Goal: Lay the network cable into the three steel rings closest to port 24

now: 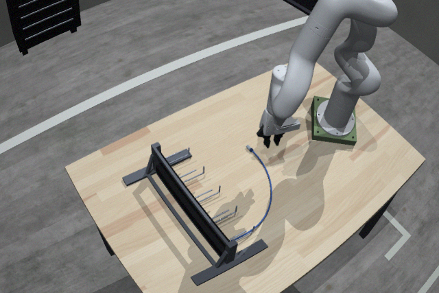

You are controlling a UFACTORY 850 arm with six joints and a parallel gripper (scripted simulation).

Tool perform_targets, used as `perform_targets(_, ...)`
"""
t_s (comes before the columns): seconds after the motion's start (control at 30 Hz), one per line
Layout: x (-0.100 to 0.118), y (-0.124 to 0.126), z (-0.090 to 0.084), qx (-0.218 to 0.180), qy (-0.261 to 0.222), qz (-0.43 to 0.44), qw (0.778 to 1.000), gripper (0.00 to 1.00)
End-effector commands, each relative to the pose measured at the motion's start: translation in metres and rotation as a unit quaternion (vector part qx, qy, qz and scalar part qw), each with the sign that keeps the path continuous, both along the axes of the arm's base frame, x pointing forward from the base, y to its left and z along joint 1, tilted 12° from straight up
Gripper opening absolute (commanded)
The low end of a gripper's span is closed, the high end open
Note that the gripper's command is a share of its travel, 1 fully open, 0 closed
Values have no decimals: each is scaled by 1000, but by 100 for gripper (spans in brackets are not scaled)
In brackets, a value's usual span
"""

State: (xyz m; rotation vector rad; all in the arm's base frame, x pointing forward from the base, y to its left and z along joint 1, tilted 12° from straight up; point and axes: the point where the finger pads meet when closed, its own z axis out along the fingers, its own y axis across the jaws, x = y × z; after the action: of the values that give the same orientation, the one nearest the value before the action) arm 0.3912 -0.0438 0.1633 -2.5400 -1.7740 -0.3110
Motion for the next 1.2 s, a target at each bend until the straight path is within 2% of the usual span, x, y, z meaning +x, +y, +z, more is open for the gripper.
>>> perform_targets(0.0,1,0,-3,0,-1,0,1000,35)
perform_targets(0.43,7,6,-41,0,-1,0,1000,35)
perform_targets(0.5,7,6,-41,0,-1,0,1000,35)
perform_targets(1.0,14,12,-88,0,-1,0,1000,35)
perform_targets(1.17,16,14,-96,0,-1,0,1000,35)
